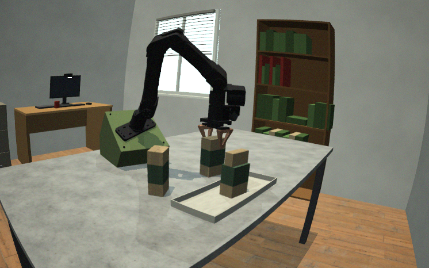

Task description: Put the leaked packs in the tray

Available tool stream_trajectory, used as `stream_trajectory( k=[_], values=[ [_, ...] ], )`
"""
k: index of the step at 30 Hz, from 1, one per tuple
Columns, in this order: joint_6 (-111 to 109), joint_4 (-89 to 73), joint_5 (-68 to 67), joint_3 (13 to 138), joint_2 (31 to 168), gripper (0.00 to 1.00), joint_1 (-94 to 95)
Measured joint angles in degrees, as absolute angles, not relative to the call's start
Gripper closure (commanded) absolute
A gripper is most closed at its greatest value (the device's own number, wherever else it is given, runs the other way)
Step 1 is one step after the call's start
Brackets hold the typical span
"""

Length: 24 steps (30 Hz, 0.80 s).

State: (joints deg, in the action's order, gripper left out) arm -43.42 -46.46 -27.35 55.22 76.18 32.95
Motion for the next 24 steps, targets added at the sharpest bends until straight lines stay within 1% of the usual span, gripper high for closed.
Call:
stream_trajectory(
  k=[19,20,24],
  values=[
    [-43.4,-46.5,-27.4,55.2,76.2,0.23,32.9],
    [-43.4,-46.5,-27.4,55.2,76.2,0.76,32.9],
    [-43.5,-46.4,-27.3,55.2,76.2,0.76,32.9]
  ],
)
